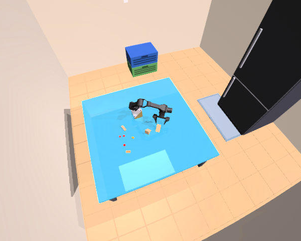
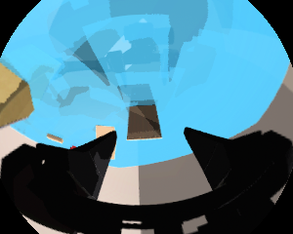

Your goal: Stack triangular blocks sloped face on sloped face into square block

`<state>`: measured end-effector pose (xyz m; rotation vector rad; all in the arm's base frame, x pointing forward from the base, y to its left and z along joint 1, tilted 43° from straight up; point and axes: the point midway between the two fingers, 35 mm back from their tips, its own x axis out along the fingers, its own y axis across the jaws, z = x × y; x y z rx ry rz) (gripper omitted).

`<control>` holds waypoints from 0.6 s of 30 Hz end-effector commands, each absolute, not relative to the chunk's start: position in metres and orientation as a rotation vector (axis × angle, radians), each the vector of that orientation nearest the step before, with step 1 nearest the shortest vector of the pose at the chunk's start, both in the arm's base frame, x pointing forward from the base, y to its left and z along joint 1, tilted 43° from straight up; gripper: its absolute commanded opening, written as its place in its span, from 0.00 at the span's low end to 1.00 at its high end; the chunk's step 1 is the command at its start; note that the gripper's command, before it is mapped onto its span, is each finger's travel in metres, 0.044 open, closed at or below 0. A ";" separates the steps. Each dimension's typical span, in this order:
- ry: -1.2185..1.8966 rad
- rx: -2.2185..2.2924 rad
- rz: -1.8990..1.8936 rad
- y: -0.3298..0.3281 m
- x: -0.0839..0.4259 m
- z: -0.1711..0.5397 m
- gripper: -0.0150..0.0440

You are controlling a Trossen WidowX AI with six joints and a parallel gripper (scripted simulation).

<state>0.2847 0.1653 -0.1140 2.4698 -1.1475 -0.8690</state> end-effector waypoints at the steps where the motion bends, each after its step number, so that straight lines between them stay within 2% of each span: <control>1: -1.145 2.466 -0.864 0.159 0.287 -0.115 1.00; 18: -1.142 2.462 -0.859 0.136 0.301 -0.125 1.00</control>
